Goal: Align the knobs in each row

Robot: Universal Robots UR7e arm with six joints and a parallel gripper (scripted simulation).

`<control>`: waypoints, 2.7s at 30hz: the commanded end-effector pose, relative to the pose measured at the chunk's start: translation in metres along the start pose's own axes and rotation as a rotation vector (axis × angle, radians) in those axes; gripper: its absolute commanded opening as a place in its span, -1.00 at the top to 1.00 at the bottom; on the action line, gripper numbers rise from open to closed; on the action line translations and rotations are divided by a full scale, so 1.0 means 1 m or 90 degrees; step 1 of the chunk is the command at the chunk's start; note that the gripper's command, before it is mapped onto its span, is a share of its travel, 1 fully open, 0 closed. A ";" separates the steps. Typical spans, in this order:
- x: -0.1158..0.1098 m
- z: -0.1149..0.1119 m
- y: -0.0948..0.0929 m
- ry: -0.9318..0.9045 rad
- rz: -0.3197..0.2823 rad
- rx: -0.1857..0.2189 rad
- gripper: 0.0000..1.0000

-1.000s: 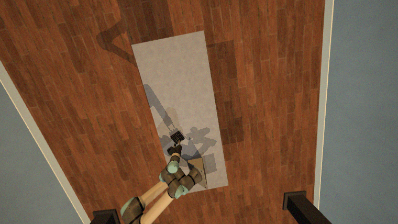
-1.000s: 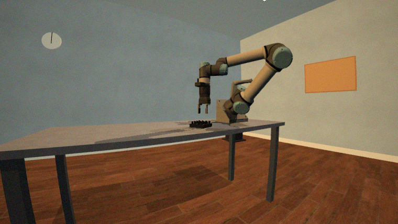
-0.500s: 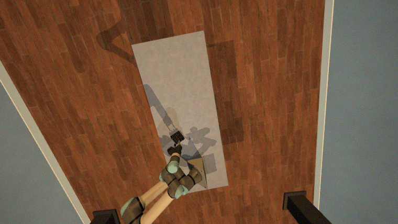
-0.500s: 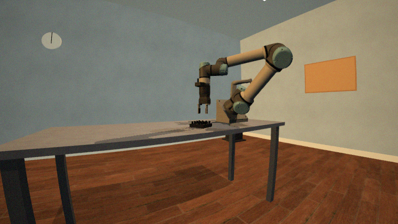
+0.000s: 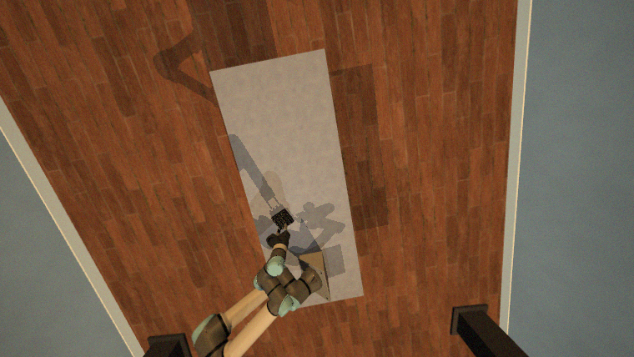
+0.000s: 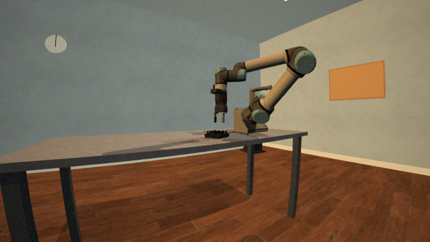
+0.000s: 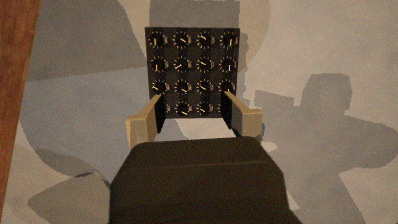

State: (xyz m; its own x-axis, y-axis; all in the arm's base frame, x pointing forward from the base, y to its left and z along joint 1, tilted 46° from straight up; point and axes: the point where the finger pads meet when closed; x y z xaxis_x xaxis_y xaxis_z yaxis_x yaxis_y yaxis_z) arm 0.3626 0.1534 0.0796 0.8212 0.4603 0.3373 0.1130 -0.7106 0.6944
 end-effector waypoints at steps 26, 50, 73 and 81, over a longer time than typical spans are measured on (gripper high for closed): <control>0.000 0.000 0.000 0.000 0.000 0.000 -1.00; -0.031 -0.002 0.001 0.001 -0.003 0.000 -1.00; -0.055 -0.004 0.001 0.001 -0.003 0.000 -1.00; -0.055 -0.004 0.001 0.001 -0.003 0.000 -1.00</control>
State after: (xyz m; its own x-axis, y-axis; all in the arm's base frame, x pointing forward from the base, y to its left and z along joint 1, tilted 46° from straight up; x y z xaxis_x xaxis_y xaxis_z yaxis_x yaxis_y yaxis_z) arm 0.3157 0.1299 0.0643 0.8202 0.4645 0.3339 0.1183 -0.7088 0.6954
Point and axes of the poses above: the point where the finger pads meet when closed, its own y axis back along the fingers, its own z axis across the jaws, x = y × z, and after that the axes turned 2 degrees about y, right-handed
